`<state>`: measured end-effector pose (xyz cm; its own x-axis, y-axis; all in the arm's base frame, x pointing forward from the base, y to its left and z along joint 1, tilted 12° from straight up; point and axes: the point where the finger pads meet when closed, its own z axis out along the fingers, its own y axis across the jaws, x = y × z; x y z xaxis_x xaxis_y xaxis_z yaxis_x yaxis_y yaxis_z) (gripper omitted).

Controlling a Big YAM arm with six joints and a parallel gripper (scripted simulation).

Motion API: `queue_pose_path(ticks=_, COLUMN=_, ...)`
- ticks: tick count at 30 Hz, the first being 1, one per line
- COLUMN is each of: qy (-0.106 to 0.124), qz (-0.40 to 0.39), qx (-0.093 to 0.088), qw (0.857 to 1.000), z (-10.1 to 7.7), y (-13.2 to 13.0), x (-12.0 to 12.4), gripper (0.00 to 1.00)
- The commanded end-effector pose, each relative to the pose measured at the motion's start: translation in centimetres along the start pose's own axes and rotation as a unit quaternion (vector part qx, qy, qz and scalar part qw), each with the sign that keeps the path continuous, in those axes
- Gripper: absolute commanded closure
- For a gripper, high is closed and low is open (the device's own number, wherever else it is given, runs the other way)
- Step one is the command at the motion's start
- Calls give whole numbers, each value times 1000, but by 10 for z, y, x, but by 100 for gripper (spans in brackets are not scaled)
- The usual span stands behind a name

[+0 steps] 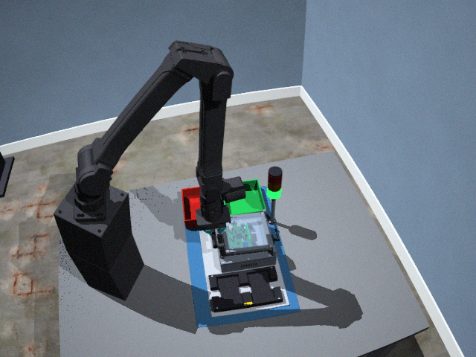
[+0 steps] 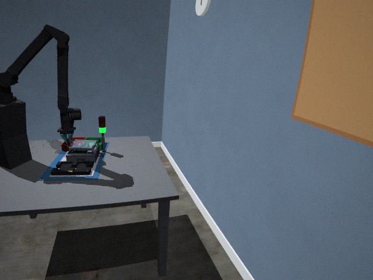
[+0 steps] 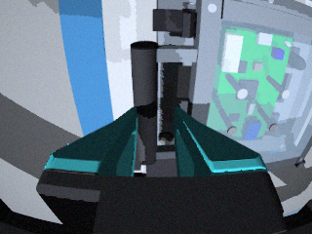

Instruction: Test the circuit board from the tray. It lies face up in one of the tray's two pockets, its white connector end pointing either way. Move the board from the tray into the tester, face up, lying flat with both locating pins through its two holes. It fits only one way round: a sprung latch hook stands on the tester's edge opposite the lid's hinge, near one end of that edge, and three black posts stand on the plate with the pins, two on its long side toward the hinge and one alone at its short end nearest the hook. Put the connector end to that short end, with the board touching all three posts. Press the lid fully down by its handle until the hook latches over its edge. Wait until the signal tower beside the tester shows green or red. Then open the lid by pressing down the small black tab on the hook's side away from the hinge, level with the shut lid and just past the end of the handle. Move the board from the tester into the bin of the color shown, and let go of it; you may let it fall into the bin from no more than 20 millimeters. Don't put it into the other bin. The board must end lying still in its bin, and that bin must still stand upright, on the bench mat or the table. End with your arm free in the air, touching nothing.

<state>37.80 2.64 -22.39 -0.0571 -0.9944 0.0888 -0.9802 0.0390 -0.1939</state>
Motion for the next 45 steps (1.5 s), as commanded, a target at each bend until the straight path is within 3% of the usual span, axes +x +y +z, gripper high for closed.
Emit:
queue_pose_path(ticks=1, qy=0, qz=1, qx=-4, qw=1000, z=13, y=3, x=4, gripper=74)
queue_pose_path(ticks=8, qy=0, qz=-1, qx=-7, qw=1000, z=21, y=5, x=2, gripper=74)
queue_pose_path(ticks=45, qy=1, qz=-1, qx=-11, qw=1000, z=22, y=11, x=2, gripper=74)
